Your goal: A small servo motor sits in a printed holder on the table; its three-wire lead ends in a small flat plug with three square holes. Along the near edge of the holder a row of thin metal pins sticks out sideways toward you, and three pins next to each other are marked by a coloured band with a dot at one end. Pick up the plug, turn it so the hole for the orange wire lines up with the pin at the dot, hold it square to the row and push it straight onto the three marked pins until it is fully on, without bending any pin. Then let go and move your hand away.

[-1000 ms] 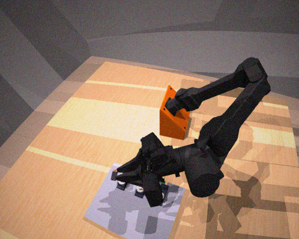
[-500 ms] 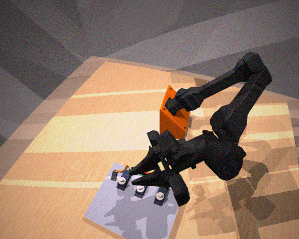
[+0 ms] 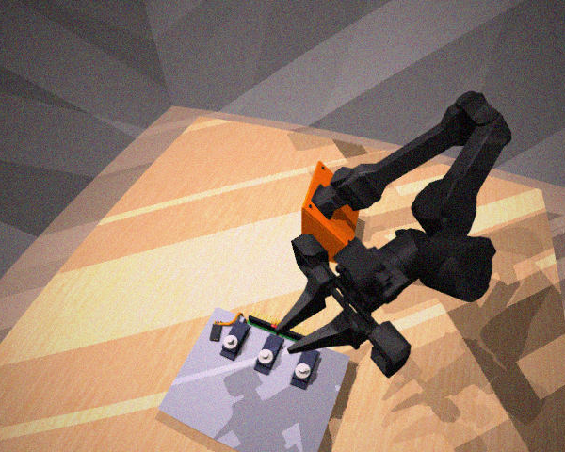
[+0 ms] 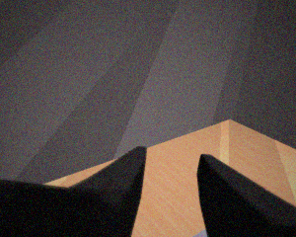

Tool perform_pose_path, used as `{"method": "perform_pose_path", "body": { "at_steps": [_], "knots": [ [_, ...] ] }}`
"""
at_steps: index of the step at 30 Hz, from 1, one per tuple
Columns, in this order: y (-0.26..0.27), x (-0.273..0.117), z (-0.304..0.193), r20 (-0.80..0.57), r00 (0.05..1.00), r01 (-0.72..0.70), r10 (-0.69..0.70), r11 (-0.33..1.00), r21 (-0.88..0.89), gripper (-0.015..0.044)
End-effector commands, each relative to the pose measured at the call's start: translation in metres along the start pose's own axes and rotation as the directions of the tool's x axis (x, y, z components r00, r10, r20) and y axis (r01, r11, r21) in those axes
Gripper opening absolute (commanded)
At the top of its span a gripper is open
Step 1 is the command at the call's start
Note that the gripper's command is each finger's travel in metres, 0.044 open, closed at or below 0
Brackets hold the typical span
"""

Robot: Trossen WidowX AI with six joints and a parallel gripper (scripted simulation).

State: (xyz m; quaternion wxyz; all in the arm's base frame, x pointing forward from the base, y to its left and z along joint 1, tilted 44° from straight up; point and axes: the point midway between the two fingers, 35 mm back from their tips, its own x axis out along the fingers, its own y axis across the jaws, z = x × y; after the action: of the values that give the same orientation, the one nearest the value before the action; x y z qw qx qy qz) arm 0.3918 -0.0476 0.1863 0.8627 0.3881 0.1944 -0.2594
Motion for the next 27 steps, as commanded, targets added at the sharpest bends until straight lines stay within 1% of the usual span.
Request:
{"method": "perform_pose_path", "body": {
  "at_steps": [1, 14, 27],
  "knots": [
    [0.006, -0.009, 0.003, 0.006, 0.999, -0.052, 0.052, 0.997, -0.059, 0.0115],
    [0.027, -0.043, 0.016, 0.047, 0.974, -0.203, 0.222, 0.945, -0.258, 0.0115],
    [0.044, -0.081, 0.027, 0.093, 0.918, -0.304, 0.386, 0.833, -0.461, 0.0115]
  ]
}}
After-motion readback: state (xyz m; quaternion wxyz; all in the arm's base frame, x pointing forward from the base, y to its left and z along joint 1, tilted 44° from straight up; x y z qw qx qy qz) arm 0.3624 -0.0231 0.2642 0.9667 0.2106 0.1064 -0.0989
